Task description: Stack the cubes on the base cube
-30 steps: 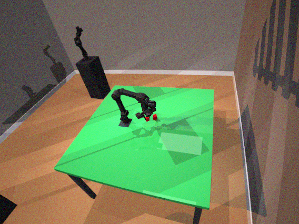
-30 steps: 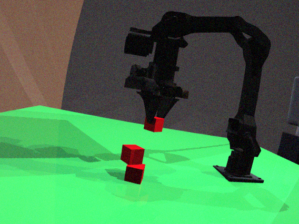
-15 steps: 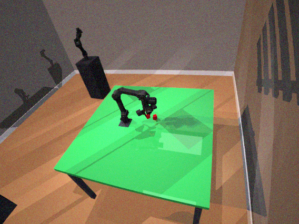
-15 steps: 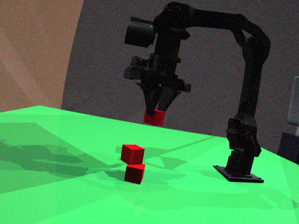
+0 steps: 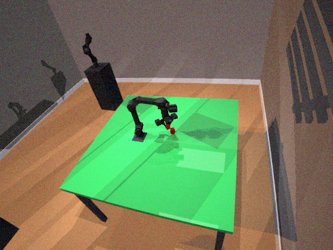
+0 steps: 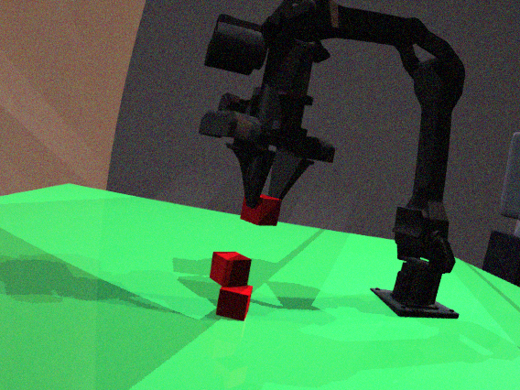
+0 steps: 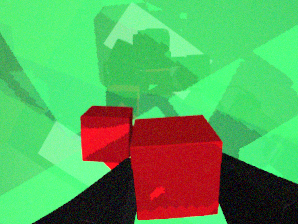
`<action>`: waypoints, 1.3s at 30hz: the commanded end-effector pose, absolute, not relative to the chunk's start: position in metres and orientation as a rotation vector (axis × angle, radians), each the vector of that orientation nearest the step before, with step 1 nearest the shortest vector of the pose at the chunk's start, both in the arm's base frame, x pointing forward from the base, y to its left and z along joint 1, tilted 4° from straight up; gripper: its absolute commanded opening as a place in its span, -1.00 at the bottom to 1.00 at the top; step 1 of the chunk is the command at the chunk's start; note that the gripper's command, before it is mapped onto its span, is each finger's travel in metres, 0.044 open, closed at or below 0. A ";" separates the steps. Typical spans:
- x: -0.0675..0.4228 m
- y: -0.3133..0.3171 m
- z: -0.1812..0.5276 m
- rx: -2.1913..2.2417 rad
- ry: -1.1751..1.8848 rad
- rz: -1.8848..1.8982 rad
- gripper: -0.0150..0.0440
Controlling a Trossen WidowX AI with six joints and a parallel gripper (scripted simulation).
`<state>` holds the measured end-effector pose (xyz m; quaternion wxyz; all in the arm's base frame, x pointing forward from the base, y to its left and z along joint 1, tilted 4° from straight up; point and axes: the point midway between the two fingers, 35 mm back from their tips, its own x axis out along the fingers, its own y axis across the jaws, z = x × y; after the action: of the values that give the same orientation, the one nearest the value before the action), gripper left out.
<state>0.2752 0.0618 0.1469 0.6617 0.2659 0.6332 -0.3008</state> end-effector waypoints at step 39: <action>0.276 0.124 0.105 0.696 1.410 -0.770 -0.14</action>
<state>0.2771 0.1245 0.1075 0.6430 0.3049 0.6169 -0.3362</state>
